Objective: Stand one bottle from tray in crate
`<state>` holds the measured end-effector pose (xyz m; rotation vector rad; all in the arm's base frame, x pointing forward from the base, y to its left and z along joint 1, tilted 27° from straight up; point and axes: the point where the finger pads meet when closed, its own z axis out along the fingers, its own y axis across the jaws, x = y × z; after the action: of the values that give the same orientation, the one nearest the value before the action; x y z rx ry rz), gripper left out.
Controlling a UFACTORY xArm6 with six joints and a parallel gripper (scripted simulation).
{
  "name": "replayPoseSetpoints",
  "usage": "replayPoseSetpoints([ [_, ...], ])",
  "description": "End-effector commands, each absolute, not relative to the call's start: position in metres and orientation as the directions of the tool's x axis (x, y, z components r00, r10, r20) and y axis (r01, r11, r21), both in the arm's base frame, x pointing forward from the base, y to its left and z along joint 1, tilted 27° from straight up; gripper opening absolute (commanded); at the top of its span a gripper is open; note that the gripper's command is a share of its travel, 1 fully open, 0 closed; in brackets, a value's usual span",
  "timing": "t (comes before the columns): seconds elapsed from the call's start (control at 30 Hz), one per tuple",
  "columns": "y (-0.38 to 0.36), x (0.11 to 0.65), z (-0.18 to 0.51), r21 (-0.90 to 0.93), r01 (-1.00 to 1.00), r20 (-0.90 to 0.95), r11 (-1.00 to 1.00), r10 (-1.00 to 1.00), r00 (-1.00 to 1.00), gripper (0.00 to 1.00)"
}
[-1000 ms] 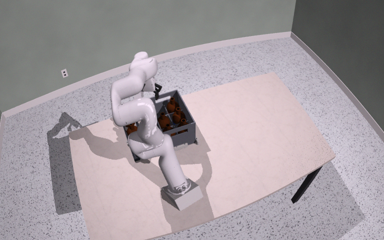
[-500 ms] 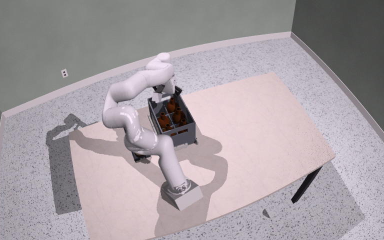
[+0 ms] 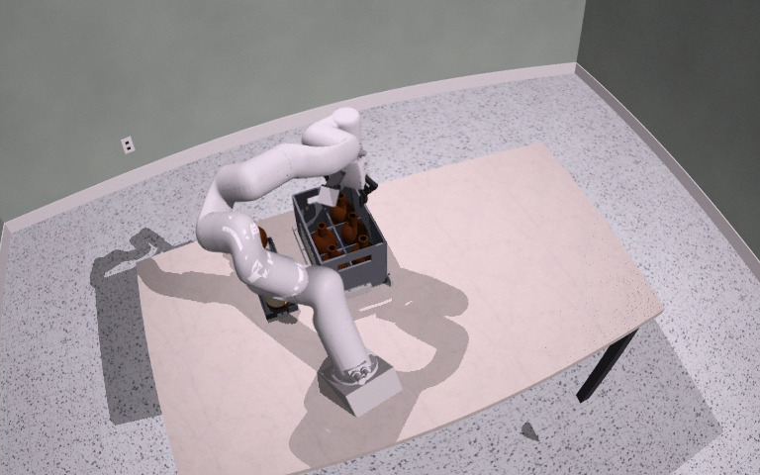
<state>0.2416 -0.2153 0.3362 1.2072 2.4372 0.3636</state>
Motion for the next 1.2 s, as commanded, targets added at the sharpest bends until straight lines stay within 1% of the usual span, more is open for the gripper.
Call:
replayPoseSetpoints([
  [0.0,-0.216,0.241,0.337,0.398,0.699,-0.235,0.594,0.802,-0.549,0.00],
  [1.03,-0.216,0.241,0.337,0.398,0.699,-0.235,0.594,0.802,-0.549,0.00],
  [1.17,-0.201,0.244,0.340,0.397,0.699,-0.235,0.595,0.802,-0.549,0.00],
])
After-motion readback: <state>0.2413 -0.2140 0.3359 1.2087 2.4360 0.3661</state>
